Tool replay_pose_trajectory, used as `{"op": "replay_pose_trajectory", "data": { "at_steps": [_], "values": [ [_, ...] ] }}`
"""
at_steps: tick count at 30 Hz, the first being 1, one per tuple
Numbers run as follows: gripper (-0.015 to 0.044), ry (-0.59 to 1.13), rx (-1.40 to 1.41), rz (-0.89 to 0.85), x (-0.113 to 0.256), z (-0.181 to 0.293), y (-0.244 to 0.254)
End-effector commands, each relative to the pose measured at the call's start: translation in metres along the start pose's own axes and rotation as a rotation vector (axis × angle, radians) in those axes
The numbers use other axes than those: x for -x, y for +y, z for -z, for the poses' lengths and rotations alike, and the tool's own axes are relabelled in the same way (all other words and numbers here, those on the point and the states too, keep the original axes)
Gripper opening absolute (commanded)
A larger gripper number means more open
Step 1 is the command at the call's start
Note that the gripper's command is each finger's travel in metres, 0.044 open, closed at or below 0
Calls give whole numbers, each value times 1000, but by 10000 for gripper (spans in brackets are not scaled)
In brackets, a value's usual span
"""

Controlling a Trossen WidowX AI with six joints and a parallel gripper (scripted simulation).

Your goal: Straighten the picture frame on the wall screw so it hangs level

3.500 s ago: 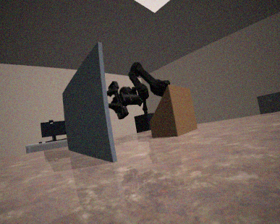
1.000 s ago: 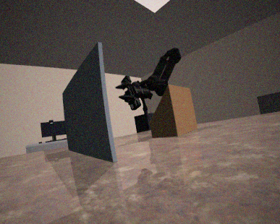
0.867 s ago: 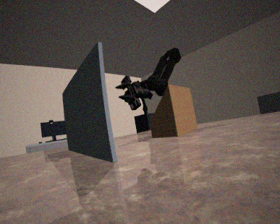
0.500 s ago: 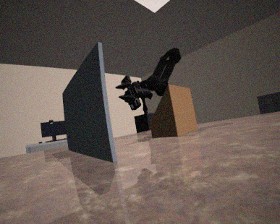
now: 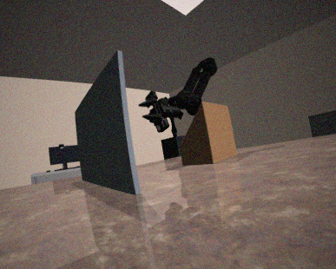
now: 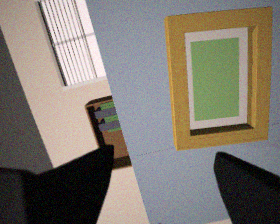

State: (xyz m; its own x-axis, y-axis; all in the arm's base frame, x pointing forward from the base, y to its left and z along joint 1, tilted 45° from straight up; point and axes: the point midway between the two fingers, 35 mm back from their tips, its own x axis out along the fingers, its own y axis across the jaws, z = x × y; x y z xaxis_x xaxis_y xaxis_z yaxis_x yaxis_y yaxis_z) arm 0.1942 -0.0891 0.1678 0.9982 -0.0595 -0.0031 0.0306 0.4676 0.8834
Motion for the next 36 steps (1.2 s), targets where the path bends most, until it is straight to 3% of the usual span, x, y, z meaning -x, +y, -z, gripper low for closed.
{"op": "replay_pose_trajectory", "data": {
  "at_steps": [1,9,29,36],
  "values": [
    [260,3,-7,0,0,1,-1],
    [260,0,13,-1,-4,-3,-1],
    [260,-1,169,-13,-65,-13,-33],
    [260,-1,170,-13,-66,-13,-33]
  ]
}}
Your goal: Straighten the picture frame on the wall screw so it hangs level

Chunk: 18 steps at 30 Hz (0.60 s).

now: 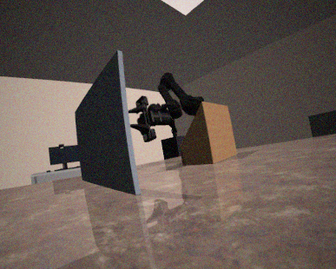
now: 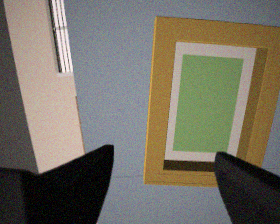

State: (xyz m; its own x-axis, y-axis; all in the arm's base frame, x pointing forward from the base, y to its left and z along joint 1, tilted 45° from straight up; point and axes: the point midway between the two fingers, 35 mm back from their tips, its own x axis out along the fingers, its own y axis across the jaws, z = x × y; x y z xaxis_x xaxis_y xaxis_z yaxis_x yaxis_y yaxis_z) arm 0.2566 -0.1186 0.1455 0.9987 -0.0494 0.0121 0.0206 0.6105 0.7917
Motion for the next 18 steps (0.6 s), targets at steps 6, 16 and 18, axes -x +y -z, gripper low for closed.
{"op": "replay_pose_trajectory", "data": {
  "at_steps": [6,16,18],
  "values": [
    [260,-2,1,4,-38,-5,-2],
    [260,-4,1,2,-82,-1,-1],
    [260,-4,1,2,-82,-1,-1]
  ]
}}
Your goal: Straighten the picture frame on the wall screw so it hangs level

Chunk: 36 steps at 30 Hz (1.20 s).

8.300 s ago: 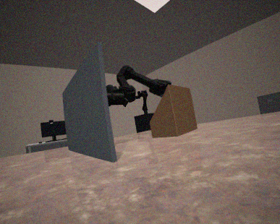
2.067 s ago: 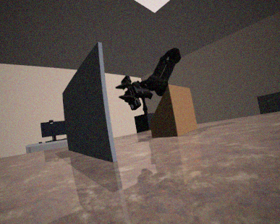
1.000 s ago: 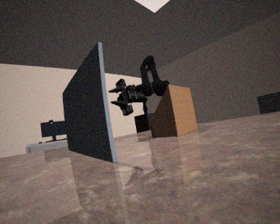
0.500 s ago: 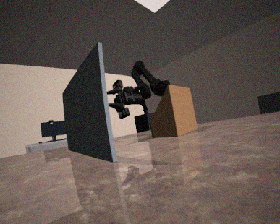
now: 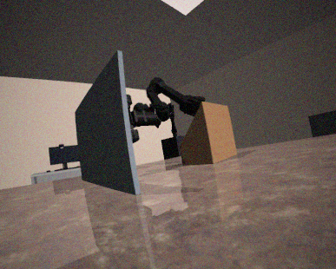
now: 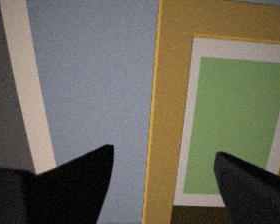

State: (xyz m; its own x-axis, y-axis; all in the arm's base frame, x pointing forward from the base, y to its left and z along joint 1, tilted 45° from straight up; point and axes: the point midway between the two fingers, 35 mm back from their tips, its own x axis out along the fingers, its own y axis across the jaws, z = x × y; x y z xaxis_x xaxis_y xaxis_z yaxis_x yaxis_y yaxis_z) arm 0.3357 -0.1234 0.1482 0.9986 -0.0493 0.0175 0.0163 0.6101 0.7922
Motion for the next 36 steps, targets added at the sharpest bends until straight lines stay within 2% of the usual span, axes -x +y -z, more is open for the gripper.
{"op": "replay_pose_trajectory", "data": {
  "at_steps": [1,10,36],
  "values": [
    [260,0,1,6,-2,0,-2],
    [260,-1,1,6,-5,0,-2],
    [260,-2,1,4,-42,0,-2]
  ]
}}
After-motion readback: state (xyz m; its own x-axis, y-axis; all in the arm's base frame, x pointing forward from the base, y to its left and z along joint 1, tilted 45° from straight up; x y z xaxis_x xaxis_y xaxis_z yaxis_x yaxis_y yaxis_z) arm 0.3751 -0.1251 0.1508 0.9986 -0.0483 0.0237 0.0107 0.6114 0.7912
